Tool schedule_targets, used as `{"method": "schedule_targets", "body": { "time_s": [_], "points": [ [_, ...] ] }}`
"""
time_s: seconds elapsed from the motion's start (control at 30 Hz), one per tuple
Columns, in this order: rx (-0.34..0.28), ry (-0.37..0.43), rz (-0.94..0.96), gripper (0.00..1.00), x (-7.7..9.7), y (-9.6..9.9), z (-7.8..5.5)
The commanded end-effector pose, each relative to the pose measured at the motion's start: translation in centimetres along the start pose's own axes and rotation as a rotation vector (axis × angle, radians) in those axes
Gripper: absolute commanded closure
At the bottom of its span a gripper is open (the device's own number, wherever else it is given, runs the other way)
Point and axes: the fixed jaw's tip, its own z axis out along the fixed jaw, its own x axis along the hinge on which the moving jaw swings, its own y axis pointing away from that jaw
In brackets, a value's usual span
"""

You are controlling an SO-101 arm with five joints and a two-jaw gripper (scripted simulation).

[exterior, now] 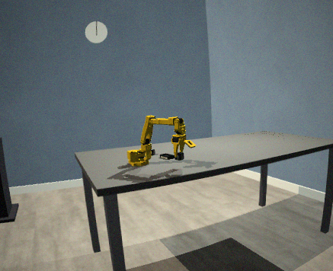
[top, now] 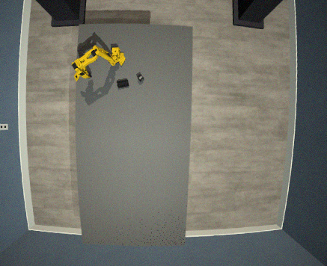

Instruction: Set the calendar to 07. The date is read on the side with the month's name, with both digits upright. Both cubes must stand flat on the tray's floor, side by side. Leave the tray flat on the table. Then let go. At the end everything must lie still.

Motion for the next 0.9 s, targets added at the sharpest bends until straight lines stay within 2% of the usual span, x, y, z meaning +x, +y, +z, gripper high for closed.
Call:
{"method": "schedule_targets", "body": {
  "time_s": [0.0,0.6,0.87],
  "points": [
    [-0.014,-0.074,0.029,1.0,-0.7,0.0,-1.5],
    [-0.014,-0.074,0.045,1.0,-0.6,0.0,-1.5],
    [-0.016,-0.074,-0.061,1.0,1.0,2.1,-1.4]
  ]
}}
